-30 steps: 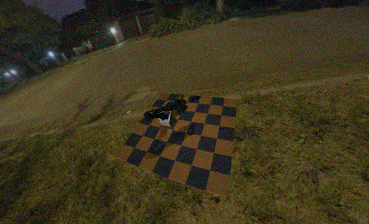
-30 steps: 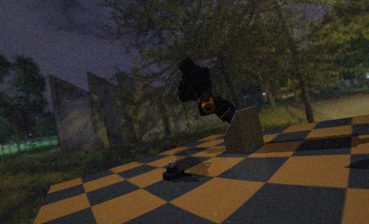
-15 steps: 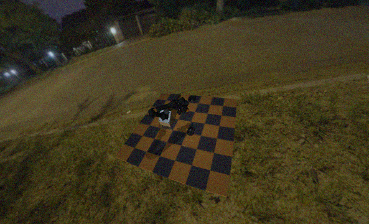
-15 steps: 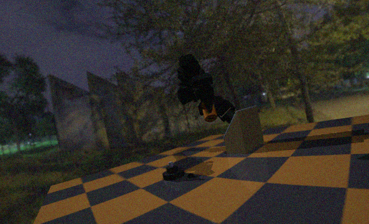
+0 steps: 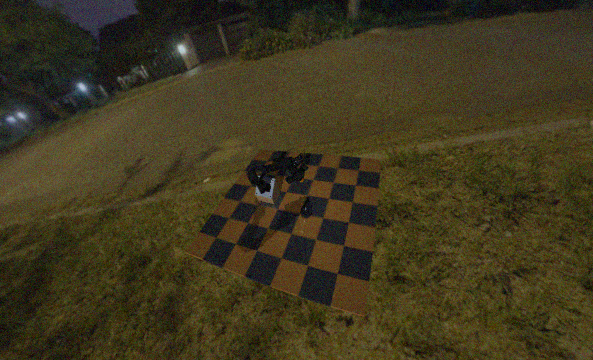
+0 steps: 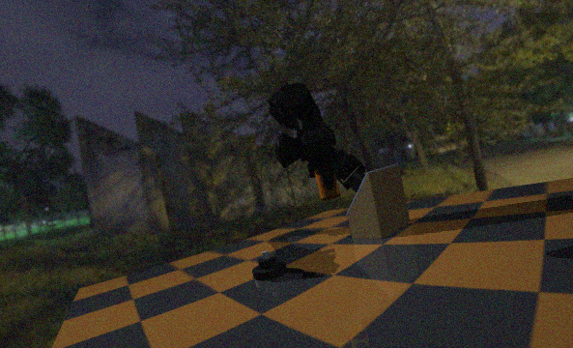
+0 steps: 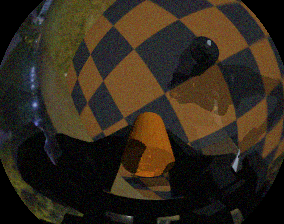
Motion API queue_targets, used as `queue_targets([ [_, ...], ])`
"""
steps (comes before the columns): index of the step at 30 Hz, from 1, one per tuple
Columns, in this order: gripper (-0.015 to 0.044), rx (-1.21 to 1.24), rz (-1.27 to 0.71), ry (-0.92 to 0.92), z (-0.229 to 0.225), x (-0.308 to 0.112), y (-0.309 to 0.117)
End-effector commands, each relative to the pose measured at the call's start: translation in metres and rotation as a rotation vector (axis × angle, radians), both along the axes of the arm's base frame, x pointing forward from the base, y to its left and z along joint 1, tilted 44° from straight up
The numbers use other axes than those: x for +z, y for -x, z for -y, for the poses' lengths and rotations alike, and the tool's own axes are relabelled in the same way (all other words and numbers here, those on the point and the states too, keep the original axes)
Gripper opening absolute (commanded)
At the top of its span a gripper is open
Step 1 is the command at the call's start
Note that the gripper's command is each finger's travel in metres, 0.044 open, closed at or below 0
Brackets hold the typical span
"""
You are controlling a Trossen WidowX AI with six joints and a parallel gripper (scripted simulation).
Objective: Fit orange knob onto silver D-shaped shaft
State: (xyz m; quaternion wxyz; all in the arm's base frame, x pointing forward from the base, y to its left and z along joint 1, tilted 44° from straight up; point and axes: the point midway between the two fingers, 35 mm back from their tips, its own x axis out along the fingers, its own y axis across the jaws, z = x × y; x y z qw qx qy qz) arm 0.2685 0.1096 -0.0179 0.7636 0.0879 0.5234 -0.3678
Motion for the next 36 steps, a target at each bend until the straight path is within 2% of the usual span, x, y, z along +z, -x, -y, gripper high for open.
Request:
queue_targets([
  [1, 0.0000, -0.038, -0.028, 0.053, 0.001, -0.004, -0.004],
  [17, 0.0000, -0.134, -0.138, 0.223, 0.016, -0.026, -0.009],
  [36, 0.0000, -0.155, -0.150, 0.251, 0.090, -0.113, -0.017],
])
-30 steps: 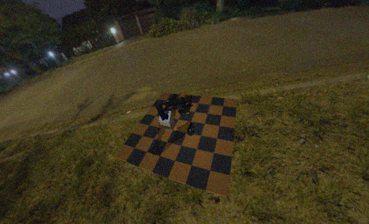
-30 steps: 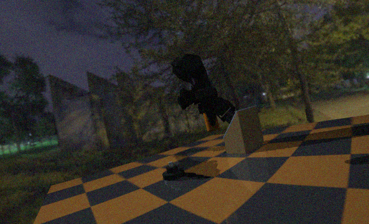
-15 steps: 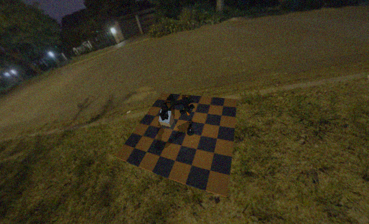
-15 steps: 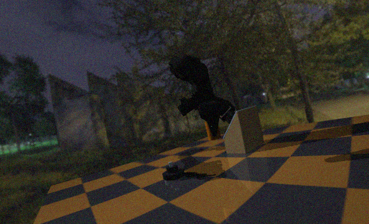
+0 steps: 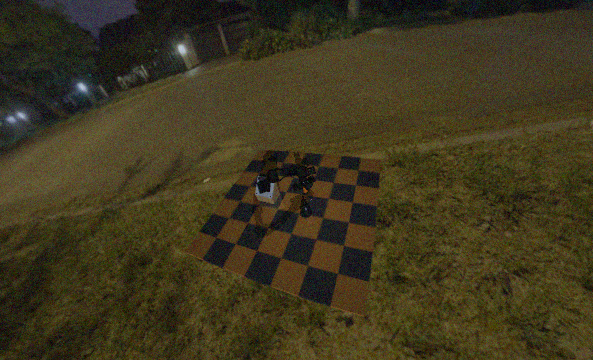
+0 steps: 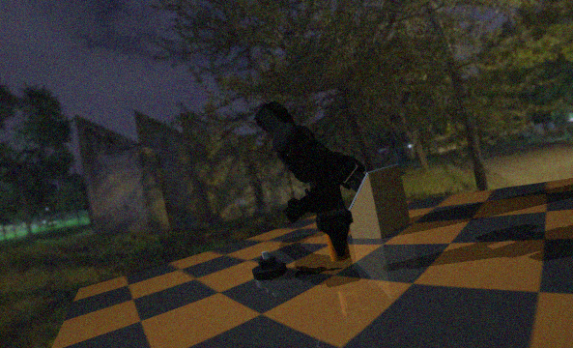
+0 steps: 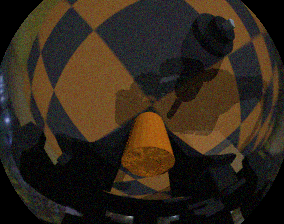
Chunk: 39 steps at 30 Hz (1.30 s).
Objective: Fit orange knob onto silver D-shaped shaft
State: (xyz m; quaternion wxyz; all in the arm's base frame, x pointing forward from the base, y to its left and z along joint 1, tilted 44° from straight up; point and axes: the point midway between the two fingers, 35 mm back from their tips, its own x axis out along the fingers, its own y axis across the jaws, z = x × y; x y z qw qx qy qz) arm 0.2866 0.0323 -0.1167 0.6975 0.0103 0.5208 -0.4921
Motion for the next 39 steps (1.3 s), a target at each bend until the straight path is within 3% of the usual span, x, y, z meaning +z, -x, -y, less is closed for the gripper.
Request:
queue_targets([
  [1, 0.0000, 0.003, -0.007, 0.013, 0.0166, -0.0176, 0.0009],
  [12, 0.0000, 0.000, -0.009, 0.018, 0.0254, -0.0259, 0.0016],
  [21, 0.0236, -0.008, -0.007, 0.013, 0.0242, -0.0246, 0.0013],
  [37, 0.0240, -0.008, -0.007, 0.013, 0.0242, -0.0246, 0.0013],
  [39, 0.0293, -0.007, -0.007, 0.012, 0.0168, -0.0179, -0.0002],
])
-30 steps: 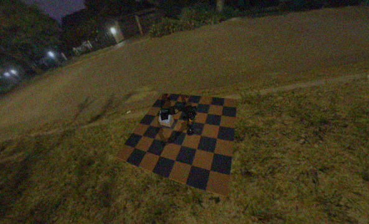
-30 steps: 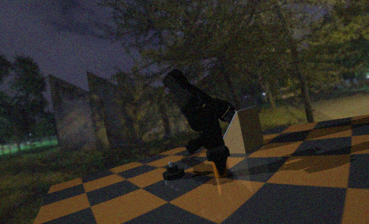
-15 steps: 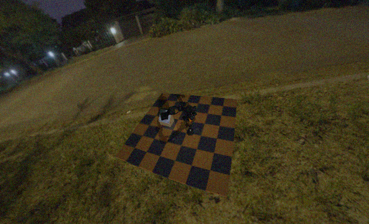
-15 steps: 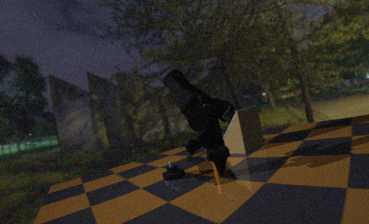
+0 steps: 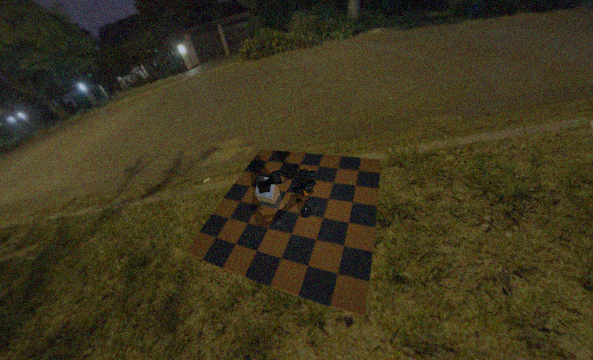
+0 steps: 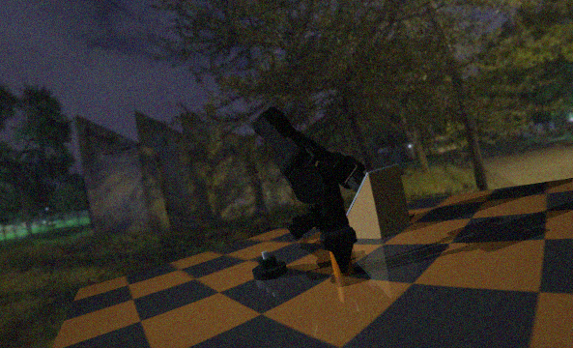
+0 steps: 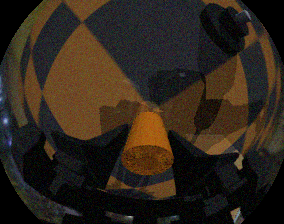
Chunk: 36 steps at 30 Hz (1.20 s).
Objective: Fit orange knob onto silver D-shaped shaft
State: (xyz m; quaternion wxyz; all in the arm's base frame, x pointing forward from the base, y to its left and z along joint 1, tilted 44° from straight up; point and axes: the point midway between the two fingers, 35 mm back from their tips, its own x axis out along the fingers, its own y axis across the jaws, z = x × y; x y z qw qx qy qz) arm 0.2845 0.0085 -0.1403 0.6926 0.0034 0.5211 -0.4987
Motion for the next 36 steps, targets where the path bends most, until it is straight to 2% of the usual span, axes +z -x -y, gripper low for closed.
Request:
queue_targets([
  [1, 0.0319, 0.001, 0.005, -0.005, -0.016, 0.014, -0.004],
  [4, 0.0398, 0.006, 0.003, -0.005, -0.049, 0.049, -0.004],
  [6, 0.0440, 0.006, 0.003, -0.004, -0.056, 0.057, -0.003],
  [36, 0.0440, 0.007, 0.003, -0.003, -0.027, 0.026, -0.004],
])
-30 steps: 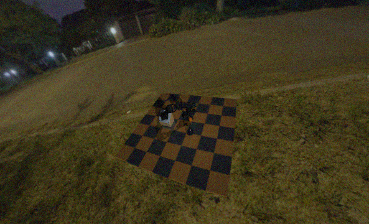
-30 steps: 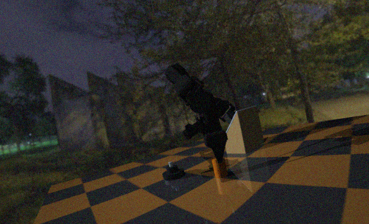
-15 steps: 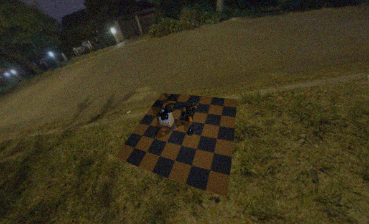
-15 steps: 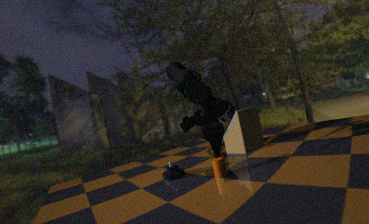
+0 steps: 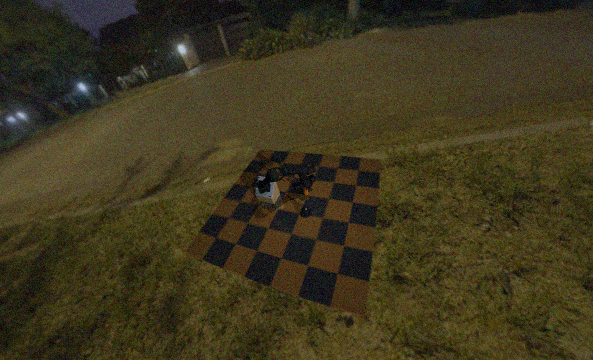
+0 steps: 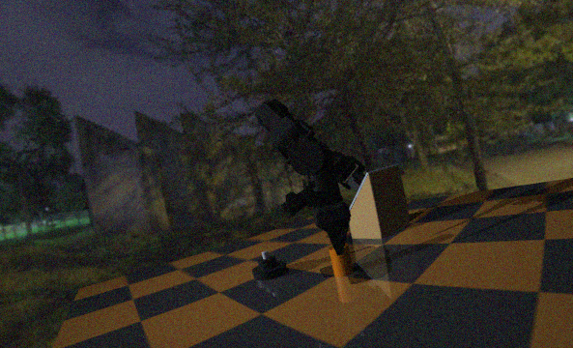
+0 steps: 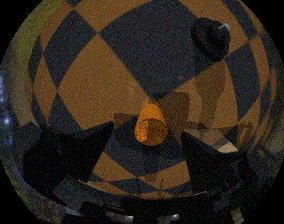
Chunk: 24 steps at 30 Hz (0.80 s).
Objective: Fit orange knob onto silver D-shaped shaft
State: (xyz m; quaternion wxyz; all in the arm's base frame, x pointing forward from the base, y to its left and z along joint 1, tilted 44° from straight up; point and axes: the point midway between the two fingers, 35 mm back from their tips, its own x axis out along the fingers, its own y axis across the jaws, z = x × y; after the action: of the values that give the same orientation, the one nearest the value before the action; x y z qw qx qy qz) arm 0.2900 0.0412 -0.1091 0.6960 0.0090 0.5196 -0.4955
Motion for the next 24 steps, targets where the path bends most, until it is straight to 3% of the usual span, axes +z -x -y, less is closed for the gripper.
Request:
queue_targets([
  [1, 0.0440, 0.005, -0.008, 0.007, 0.007, -0.006, 0.002],
  [24, 0.0440, 0.005, -0.008, 0.011, 0.033, -0.032, 0.005],
])
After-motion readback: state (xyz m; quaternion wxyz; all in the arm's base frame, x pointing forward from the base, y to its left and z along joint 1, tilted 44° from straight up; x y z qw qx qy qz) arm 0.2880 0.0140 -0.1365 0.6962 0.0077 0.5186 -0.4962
